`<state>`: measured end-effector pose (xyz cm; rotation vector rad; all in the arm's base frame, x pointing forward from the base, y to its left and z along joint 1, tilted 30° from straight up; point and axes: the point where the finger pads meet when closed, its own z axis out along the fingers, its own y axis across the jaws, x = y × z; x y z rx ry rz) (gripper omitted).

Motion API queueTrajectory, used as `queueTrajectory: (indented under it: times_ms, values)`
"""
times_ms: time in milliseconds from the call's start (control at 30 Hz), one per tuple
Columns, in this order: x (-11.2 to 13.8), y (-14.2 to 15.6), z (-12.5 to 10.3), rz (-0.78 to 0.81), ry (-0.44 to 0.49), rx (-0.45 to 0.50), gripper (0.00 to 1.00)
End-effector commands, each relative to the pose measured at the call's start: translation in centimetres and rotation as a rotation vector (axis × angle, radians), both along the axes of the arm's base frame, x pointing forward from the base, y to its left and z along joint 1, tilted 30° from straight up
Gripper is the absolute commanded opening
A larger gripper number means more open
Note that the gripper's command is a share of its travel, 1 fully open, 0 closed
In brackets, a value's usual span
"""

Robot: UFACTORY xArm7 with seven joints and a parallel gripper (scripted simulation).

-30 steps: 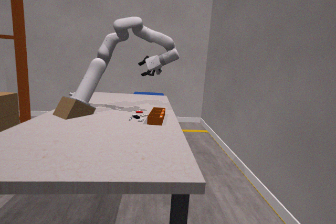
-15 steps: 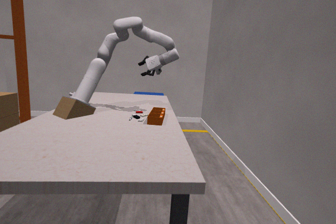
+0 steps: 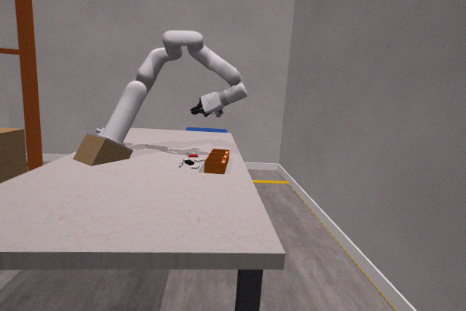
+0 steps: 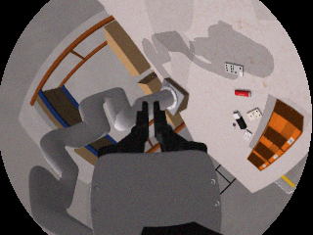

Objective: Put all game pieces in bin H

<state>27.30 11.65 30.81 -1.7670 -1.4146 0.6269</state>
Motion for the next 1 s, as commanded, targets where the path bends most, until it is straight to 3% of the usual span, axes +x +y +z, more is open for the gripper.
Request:
queueTrajectory:
  times_ms: [0,100,967]
  values:
    - [0.4,0.2,-0.4,-0.004,-0.007,0.003,0.07]
    - [1.3,-1.9,-1.5,-0.132,-0.077,-0.031,0.07]
    - [3.8,-7.6,-4.6,-0.679,-0.333,-0.165,0.07]
